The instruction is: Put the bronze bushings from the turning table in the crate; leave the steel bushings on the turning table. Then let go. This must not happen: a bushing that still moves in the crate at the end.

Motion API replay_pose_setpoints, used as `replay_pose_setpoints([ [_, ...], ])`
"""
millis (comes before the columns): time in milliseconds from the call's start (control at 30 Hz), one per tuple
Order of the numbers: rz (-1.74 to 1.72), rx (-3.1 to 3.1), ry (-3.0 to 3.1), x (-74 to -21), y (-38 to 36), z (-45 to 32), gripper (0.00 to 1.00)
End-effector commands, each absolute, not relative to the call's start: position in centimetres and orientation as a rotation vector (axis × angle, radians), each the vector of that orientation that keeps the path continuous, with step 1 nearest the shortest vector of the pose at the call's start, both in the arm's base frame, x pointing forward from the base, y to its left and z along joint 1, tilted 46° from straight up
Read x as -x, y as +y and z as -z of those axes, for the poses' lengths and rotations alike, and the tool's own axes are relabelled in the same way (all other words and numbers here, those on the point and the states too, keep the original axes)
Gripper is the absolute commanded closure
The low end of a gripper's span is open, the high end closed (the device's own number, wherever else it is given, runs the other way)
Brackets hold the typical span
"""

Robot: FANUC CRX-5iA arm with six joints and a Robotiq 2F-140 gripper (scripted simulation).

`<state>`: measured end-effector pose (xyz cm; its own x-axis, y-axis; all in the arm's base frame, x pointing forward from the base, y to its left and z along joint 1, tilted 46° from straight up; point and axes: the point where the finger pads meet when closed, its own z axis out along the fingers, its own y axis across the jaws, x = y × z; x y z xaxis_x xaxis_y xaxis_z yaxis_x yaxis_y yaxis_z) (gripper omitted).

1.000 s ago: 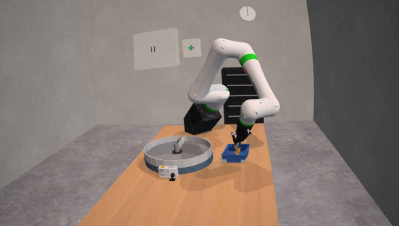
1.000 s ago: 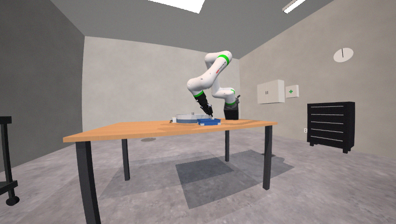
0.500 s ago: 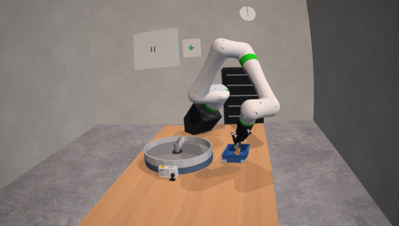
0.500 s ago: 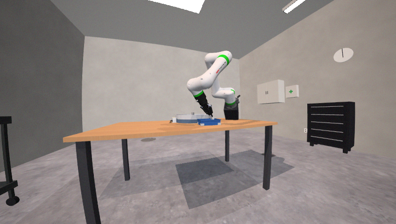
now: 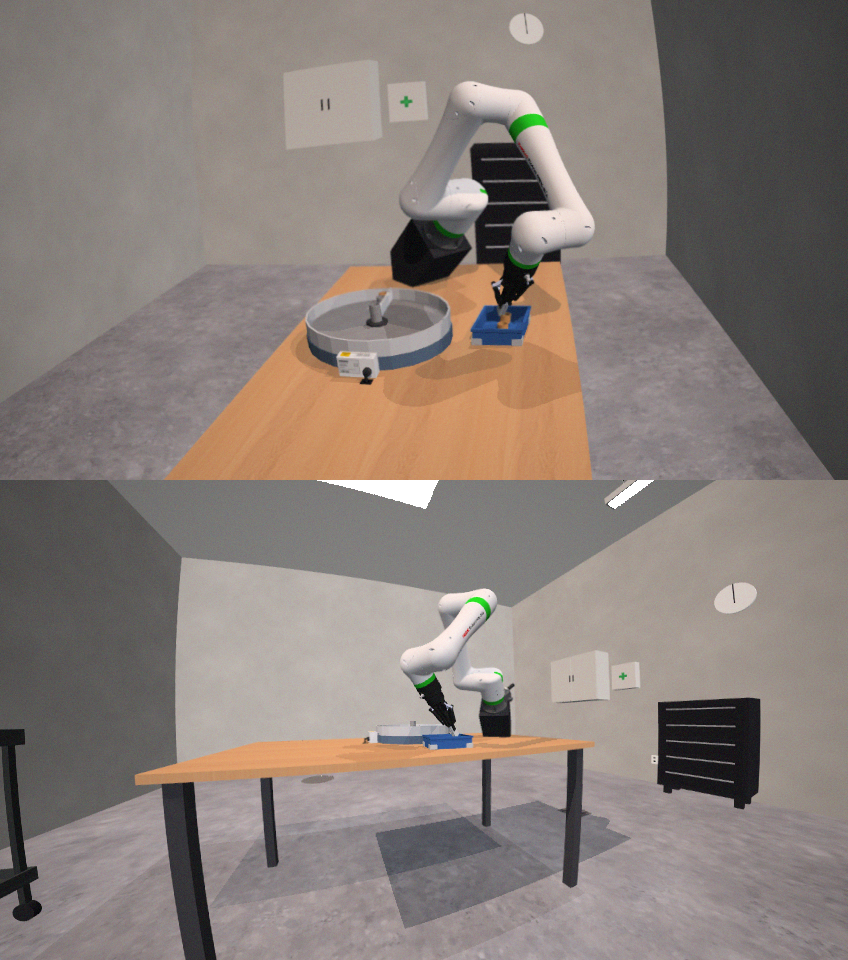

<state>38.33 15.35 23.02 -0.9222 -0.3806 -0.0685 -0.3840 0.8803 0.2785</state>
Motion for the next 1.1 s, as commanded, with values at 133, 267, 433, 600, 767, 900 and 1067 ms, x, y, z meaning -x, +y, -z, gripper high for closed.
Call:
replay_pose_setpoints([
  [133,-0.453,0.617,3.035,-38.4,15.39,-22.96,1.0],
  [267,-0.453,0.617,3.035,-38.43,15.42,-22.91,1.0],
  [433,-0.453,0.617,3.035,-38.53,15.5,-22.79,1.0],
  [600,-0.453,0.617,3.035,-38.61,15.58,-22.69,1.0],
  [767,-0.453,0.617,3.035,-38.65,15.6,-22.65,1.0],
  [900,-0.453,0.617,3.035,-38.66,15.62,-22.62,1.0],
  [1067,-0.453,0.617,3.035,-38.66,15.62,-22.62,1.0],
])
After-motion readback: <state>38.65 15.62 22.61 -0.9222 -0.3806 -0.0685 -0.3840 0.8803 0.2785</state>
